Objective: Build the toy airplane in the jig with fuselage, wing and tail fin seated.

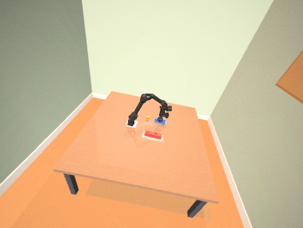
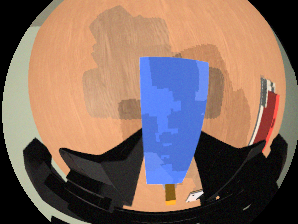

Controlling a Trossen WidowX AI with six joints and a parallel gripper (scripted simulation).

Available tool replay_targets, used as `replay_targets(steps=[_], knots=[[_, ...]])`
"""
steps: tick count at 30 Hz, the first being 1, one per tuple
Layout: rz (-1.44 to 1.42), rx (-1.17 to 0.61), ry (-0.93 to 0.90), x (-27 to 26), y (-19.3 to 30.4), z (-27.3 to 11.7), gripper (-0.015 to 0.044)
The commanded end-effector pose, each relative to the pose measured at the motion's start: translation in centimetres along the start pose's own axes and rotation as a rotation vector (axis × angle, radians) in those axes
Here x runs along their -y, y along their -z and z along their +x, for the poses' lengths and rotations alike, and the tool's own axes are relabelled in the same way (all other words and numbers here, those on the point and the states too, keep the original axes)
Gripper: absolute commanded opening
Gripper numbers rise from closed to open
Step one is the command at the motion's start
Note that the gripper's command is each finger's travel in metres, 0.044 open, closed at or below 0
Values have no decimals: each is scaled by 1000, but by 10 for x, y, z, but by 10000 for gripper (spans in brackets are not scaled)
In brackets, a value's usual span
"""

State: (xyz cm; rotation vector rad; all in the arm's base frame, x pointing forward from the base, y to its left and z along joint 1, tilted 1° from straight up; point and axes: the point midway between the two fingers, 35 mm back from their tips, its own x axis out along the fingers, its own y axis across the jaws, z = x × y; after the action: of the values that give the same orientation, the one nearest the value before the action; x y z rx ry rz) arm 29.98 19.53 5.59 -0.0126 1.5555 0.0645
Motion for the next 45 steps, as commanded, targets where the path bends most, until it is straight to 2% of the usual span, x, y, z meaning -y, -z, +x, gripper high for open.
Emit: replay_targets(steps=[1,3,9,45], knots=[[4,-3,2,0,0,2,170],[4,-3,2,0,0,2,157],[9,20,-2,0,-5,-8,0],[4,3,1,-1,-3,-115,0]])
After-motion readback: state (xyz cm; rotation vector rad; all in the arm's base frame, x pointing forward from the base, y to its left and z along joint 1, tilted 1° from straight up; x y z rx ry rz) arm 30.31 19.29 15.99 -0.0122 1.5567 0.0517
